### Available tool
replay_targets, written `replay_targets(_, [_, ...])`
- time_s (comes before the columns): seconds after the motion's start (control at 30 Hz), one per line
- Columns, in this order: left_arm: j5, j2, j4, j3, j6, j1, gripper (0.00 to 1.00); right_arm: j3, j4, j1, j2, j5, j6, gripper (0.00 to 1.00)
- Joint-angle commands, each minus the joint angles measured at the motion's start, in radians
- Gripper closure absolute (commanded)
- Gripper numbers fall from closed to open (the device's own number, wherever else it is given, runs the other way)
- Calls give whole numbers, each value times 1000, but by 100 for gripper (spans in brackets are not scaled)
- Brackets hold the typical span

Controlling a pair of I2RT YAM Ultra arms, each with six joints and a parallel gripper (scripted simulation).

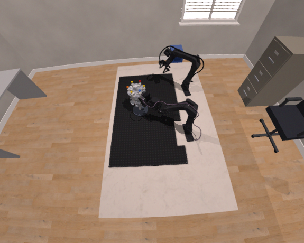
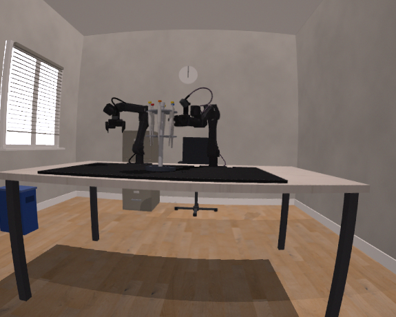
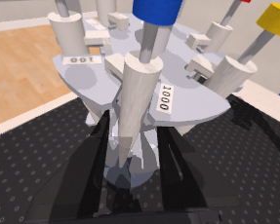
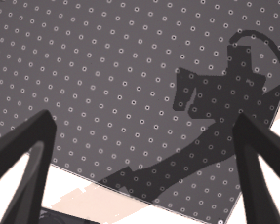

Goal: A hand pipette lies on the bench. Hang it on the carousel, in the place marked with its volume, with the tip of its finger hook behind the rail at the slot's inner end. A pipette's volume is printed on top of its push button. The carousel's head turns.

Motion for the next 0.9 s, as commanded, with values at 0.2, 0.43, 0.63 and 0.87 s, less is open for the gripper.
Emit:
replay_targets(0.2, [-286, -58, 16, -5, -4, -98, 50, 13, 24, -10, -7, -23, -7, 0])
replay_targets(0.43, [-298, -44, 7, 1, 1, -94, 50, 13, 24, -10, -7, -23, -7, 0])
replay_targets(0.63, [-299, -43, 7, 2, 2, -95, 50, 13, 24, -10, -7, -23, -7, 0])
replay_targets(0.87, [-291, -33, 4, -17, 1, -93, 50, 13, 24, -10, -7, -23, -7, 0])
